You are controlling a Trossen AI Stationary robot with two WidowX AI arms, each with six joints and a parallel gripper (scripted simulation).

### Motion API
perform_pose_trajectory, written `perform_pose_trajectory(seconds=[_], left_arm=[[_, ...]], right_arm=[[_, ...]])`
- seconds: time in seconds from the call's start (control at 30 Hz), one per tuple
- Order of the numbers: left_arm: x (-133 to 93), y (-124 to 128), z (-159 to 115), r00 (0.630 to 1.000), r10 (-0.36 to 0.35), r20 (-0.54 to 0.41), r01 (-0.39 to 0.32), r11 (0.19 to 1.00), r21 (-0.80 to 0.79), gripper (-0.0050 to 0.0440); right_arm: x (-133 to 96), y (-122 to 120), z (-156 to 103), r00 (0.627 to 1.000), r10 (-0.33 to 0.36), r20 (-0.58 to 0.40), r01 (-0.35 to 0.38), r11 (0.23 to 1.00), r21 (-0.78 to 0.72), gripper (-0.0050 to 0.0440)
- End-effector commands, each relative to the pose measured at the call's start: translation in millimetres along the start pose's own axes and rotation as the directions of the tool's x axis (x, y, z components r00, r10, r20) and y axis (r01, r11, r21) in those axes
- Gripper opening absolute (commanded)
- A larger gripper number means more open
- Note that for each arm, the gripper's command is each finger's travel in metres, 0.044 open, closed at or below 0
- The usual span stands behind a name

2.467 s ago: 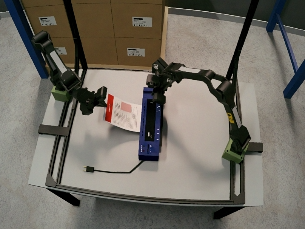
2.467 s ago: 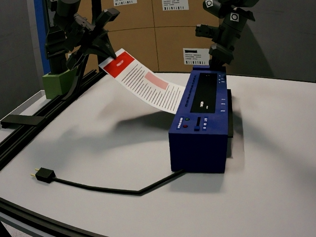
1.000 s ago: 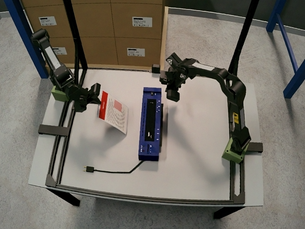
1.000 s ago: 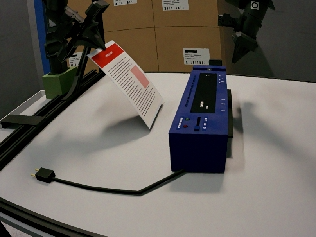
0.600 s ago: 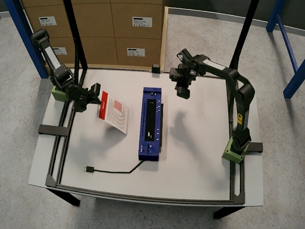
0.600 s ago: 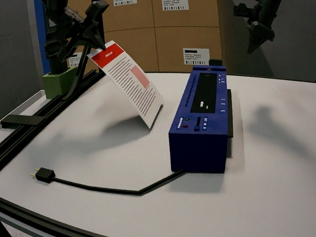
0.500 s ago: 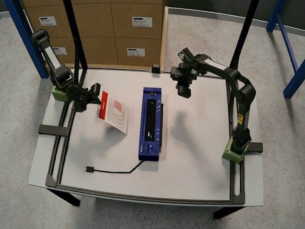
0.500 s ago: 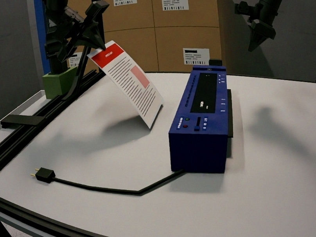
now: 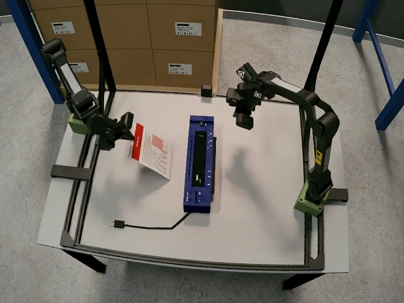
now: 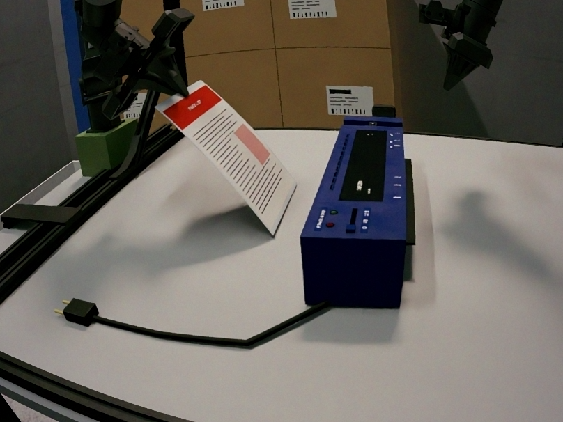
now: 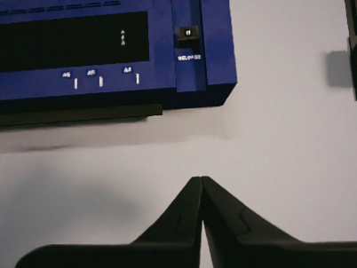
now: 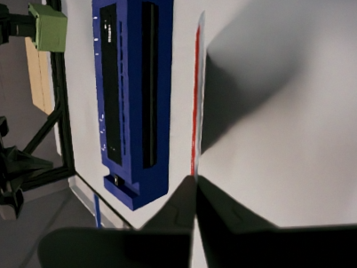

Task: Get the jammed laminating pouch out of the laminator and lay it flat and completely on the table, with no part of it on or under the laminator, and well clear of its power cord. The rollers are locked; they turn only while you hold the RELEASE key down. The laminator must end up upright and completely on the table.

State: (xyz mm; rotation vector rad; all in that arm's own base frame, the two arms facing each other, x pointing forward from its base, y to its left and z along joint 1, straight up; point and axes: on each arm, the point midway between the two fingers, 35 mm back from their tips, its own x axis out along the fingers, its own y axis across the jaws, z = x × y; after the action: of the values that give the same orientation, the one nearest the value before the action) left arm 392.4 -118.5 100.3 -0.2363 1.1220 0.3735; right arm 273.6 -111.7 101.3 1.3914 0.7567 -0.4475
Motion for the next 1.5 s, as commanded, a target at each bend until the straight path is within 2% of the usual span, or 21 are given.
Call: perform_pose_trajectory(seconds=[0.0, 0.2, 0.27, 0.3, 0.77, 0.83, 0.87, 1.33, 1.4, 1.43, 1.47], left_arm=[[-9.2, -2.1, 6.4, 1.0, -0.021, 0.022, 0.021, 1.0, -0.009, -0.005], [-9.2, -2.1, 6.4, 1.0, -0.021, 0.022, 0.021, 1.0, -0.009, -0.005], [-9.2, -2.1, 6.4, 1.0, -0.021, 0.022, 0.021, 1.0, -0.009, -0.005], [-9.2, -1.9, 6.2, 1.0, -0.02, 0.021, 0.02, 1.0, -0.009, -0.005], [-9.2, -1.9, 6.2, 1.0, -0.02, 0.021, 0.02, 1.0, -0.009, -0.005], [-9.2, -1.9, 6.2, 1.0, -0.02, 0.021, 0.02, 1.0, -0.009, -0.005], [-9.2, -1.9, 6.2, 1.0, -0.02, 0.021, 0.02, 1.0, -0.009, -0.005], [-9.2, -1.9, 6.2, 1.0, -0.02, 0.021, 0.02, 1.0, -0.009, -0.005], [-9.2, -1.9, 6.2, 1.0, -0.02, 0.021, 0.02, 1.0, -0.009, -0.005], [-9.2, -1.9, 6.2, 1.0, -0.02, 0.021, 0.02, 1.0, -0.009, -0.005], [-9.2, -1.9, 6.2, 1.0, -0.02, 0.021, 0.02, 1.0, -0.009, -0.005]], right_arm=[[10.7, -12.8, 0.7, 1.0, 0.003, 0.0, -0.003, 1.0, -0.003, -0.005], [26.1, -31.3, 1.0, 1.0, 0.005, 0.001, -0.005, 1.0, -0.005, -0.005], [26.1, -31.3, 1.0, 1.0, 0.005, 0.001, -0.005, 1.0, -0.005, -0.005], [16.8, -19.2, 2.1, 1.0, 0.01, 0.009, -0.01, 1.0, -0.01, -0.005], [52.3, -62.5, 1.9, 1.0, 0.01, 0.006, -0.01, 1.0, -0.011, -0.005], [52.3, -62.5, 1.9, 1.0, 0.01, 0.006, -0.01, 1.0, -0.011, -0.005], [43.5, -50.8, 3.3, 1.0, 0.013, 0.014, -0.013, 1.0, -0.016, -0.005], [78.4, -94.6, 1.8, 1.0, 0.009, 0.004, -0.009, 1.0, -0.011, -0.005], [78.4, -94.6, 1.8, 1.0, 0.009, 0.004, -0.009, 1.0, -0.011, -0.005], [68.6, -80.9, 3.9, 1.0, 0.013, 0.013, -0.013, 1.0, -0.017, -0.005], [69.6, -82.3, 3.7, 1.0, 0.013, 0.012, -0.013, 1.0, -0.017, -0.005]])
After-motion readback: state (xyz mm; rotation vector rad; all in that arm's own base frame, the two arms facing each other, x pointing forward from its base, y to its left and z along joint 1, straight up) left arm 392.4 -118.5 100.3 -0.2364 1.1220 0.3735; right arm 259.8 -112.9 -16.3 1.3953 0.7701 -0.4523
